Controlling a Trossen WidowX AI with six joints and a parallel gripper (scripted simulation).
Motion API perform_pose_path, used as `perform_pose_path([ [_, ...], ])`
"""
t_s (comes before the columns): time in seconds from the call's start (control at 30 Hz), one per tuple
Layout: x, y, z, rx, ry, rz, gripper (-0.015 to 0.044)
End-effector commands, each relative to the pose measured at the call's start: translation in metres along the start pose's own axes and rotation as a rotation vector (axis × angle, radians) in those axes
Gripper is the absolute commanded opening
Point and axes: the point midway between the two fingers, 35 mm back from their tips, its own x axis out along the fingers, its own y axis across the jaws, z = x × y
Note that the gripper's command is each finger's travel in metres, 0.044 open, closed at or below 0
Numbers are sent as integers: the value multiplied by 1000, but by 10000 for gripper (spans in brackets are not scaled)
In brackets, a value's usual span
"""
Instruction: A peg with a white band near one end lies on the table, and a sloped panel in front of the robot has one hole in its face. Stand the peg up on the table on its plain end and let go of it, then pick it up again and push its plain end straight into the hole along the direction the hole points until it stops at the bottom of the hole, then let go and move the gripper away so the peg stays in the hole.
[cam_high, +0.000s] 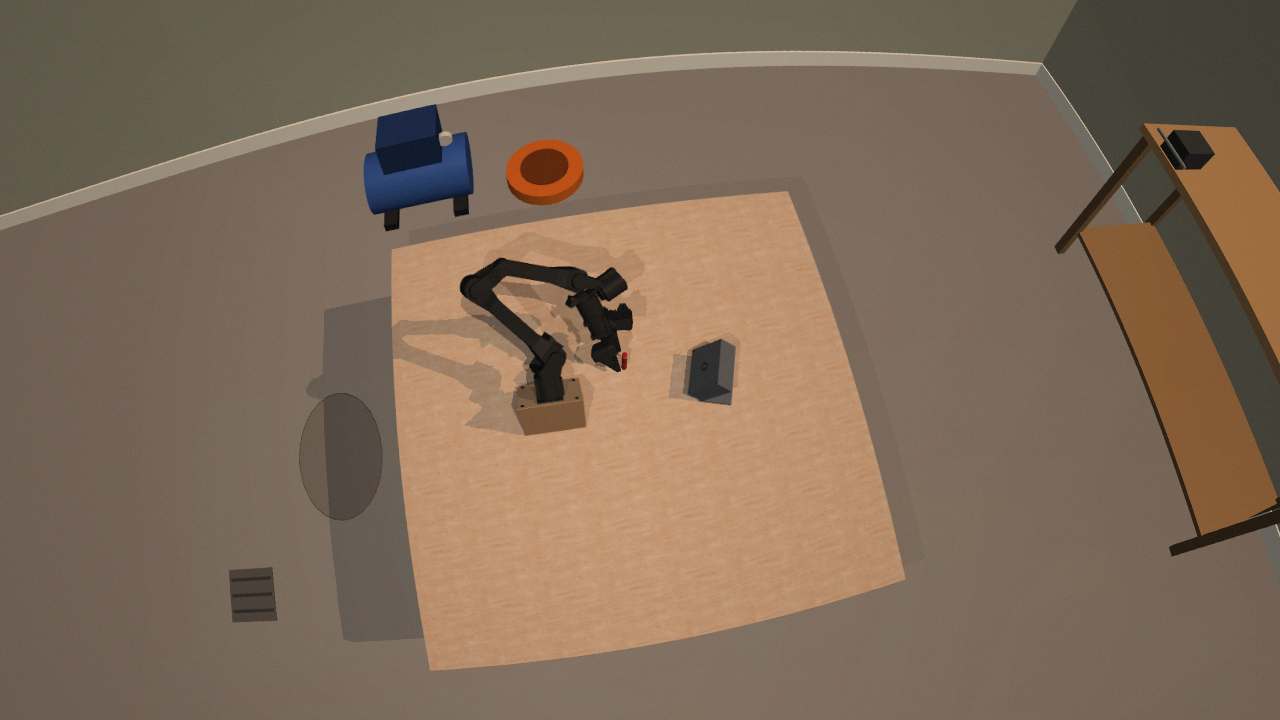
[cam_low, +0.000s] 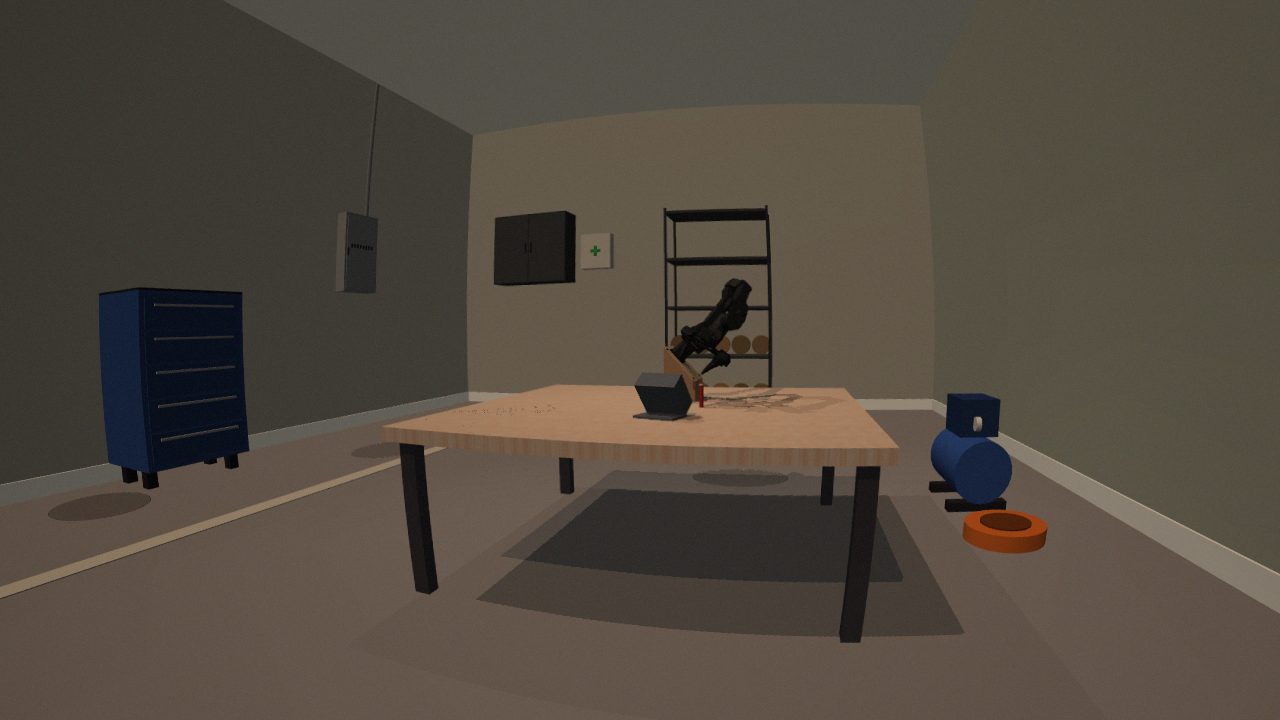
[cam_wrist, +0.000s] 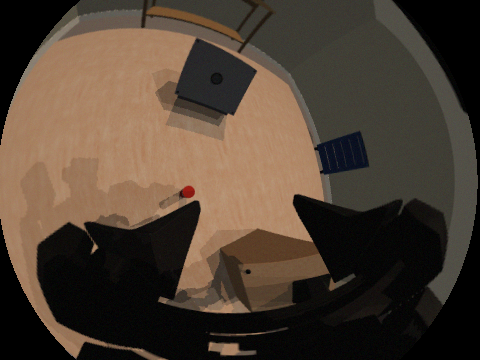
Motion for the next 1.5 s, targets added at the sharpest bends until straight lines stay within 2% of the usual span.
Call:
perform_pose_path([
  [0.0, 4, 4, -2, 1, 121, 54, 440],
  [0.4, 6, 17, 7, 57, 368, 301, 440],
  [0.7, 2, 23, 31, 148, 442, 545, 440],
  [1.47, 19, 35, 23, 154, 443, 549, 440],
])
